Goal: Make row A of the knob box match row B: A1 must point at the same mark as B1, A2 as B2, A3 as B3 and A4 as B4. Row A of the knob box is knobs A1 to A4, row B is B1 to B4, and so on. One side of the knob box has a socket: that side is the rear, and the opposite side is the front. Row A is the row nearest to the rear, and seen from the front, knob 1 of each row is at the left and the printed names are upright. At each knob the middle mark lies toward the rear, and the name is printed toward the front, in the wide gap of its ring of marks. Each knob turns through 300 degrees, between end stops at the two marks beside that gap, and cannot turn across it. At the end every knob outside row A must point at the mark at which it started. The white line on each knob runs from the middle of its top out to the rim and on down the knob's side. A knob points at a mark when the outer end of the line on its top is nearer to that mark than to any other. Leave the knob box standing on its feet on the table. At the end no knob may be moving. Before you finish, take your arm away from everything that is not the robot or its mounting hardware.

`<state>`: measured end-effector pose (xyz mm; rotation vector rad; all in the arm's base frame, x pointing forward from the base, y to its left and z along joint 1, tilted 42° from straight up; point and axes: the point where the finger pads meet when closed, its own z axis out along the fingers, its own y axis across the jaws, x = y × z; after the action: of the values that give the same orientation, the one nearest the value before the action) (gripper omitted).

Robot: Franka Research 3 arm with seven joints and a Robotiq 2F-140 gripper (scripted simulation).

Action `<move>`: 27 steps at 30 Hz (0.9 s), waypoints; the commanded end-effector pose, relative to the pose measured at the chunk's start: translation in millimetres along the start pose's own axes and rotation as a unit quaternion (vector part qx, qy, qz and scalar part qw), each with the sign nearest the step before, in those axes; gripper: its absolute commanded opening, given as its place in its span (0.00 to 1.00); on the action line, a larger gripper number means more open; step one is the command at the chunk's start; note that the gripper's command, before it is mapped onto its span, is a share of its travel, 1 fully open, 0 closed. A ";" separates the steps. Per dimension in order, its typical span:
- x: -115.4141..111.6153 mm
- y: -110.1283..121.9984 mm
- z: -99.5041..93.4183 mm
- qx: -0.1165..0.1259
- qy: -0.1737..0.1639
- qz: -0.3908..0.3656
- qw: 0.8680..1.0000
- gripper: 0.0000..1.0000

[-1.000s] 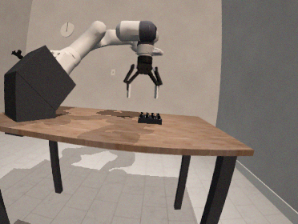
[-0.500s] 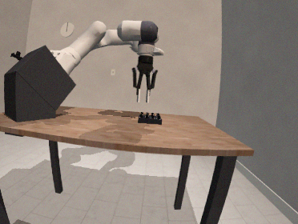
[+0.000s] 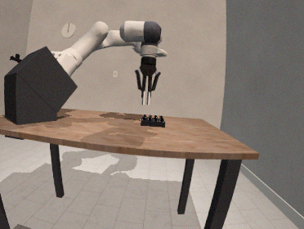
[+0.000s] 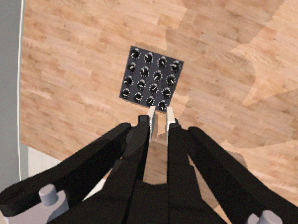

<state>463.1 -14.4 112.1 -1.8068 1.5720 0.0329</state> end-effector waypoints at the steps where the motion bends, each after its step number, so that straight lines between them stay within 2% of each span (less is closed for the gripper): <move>1: 0.9 0.6 0.2 -0.002 0.002 0.004 1.000 0.12; 27: 0.8 0.5 8.2 -0.002 0.001 0.004 1.000 0.12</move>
<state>464.2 -11.7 108.5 -1.8049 1.5776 0.0393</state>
